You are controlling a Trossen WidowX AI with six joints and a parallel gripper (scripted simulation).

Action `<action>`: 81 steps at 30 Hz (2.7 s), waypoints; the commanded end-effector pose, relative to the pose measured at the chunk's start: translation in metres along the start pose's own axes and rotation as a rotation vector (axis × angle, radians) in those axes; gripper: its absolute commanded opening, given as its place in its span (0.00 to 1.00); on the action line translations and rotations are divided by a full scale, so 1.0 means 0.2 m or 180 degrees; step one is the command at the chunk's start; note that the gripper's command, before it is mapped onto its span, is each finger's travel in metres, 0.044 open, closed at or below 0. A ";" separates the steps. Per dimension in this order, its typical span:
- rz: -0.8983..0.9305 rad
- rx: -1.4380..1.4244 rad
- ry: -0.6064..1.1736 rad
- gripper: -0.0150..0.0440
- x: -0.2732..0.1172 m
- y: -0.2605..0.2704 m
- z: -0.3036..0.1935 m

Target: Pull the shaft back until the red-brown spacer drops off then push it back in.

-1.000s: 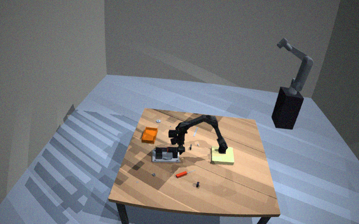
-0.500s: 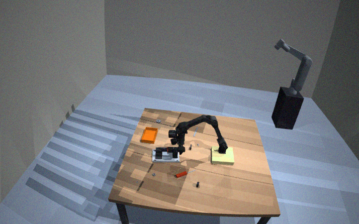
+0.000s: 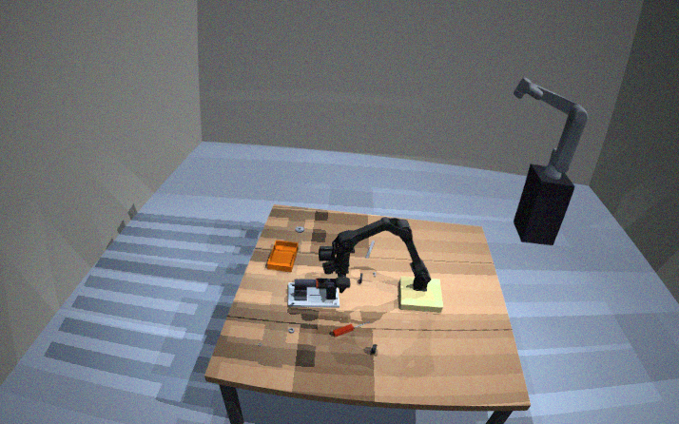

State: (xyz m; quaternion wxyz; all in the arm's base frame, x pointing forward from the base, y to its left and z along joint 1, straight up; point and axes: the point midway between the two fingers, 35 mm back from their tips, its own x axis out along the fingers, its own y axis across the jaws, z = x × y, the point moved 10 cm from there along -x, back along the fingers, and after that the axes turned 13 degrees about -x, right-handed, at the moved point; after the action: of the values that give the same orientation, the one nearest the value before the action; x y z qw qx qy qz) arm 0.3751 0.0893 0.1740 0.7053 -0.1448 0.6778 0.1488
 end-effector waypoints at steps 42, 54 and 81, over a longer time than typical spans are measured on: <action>-0.0001 0.0000 -0.0003 0.25 0.09 0.00 0.00; -0.0014 0.0008 0.0006 0.25 0.09 0.01 -0.02; -0.0013 0.0008 0.0009 0.25 0.09 0.02 -0.07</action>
State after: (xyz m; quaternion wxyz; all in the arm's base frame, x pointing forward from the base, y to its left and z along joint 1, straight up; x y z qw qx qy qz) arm 0.3616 0.0872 0.1557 0.7064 -0.1455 0.6769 0.1471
